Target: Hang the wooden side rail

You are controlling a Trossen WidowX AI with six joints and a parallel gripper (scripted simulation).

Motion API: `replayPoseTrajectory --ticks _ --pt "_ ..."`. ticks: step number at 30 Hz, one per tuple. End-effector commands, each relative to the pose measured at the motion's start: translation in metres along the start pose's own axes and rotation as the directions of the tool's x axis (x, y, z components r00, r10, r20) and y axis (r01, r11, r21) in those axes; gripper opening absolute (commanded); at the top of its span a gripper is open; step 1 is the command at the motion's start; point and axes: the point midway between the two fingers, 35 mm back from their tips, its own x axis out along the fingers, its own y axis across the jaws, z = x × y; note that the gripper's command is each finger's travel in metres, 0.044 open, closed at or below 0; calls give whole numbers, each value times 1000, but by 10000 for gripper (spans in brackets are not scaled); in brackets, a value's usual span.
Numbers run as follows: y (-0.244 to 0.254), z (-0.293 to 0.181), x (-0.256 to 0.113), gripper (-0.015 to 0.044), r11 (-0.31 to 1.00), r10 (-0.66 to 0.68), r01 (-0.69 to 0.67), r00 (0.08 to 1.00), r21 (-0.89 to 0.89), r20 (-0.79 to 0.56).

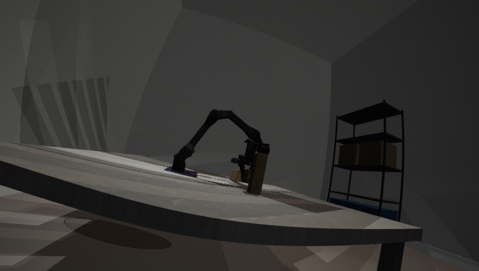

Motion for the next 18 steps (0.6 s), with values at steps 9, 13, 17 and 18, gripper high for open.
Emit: replayPoseTrajectory --ticks 9,13,17,18 --pt "-1 -2 -5 0 1000 -9 9 1000 -2 -4" --pt "-2 -2 -5 0 1000 -9 9 1000 -2 -4" --pt "-2 -3 -5 0 1000 -9 9 1000 -2 -4" --pt "-2 -3 -5 0 1000 -9 9 1000 -2 -4"
